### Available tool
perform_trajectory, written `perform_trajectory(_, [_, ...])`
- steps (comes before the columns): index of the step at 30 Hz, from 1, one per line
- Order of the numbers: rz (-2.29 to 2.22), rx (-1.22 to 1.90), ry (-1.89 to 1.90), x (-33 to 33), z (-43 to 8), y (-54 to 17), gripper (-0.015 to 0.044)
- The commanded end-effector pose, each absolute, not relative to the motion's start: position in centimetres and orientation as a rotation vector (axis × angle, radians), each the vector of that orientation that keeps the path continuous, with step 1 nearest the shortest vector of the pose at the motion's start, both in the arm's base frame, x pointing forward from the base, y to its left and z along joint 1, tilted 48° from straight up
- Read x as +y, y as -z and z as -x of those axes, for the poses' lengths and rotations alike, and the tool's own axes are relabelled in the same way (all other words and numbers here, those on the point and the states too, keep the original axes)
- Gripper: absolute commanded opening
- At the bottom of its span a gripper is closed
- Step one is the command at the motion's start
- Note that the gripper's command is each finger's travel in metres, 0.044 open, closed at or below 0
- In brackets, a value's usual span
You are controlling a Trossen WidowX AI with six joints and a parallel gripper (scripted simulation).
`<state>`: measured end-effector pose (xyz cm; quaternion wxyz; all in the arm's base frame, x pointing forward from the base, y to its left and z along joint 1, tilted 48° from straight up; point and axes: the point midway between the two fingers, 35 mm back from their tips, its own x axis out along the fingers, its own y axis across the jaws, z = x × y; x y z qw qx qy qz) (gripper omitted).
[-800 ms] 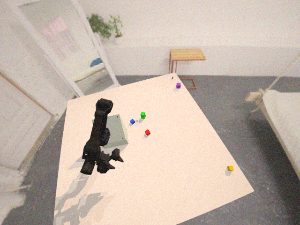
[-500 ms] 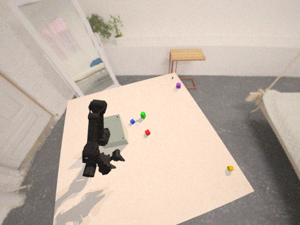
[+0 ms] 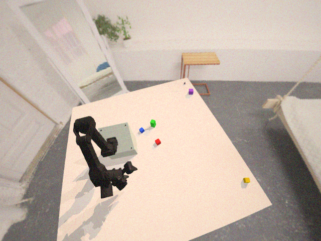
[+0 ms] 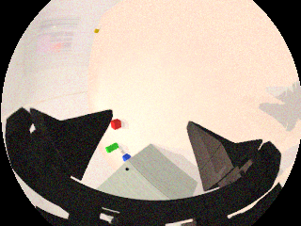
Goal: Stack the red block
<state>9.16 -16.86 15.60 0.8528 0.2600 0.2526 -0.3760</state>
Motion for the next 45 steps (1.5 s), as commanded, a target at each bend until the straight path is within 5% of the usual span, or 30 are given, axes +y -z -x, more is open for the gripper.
perform_trajectory(1, [-0.557,0.612,0.764,-17.3,-9.9,-15.2,0.044])
perform_trajectory(45, [0.036,1.541,0.453,-13.4,-23.7,-4.9,0.044])
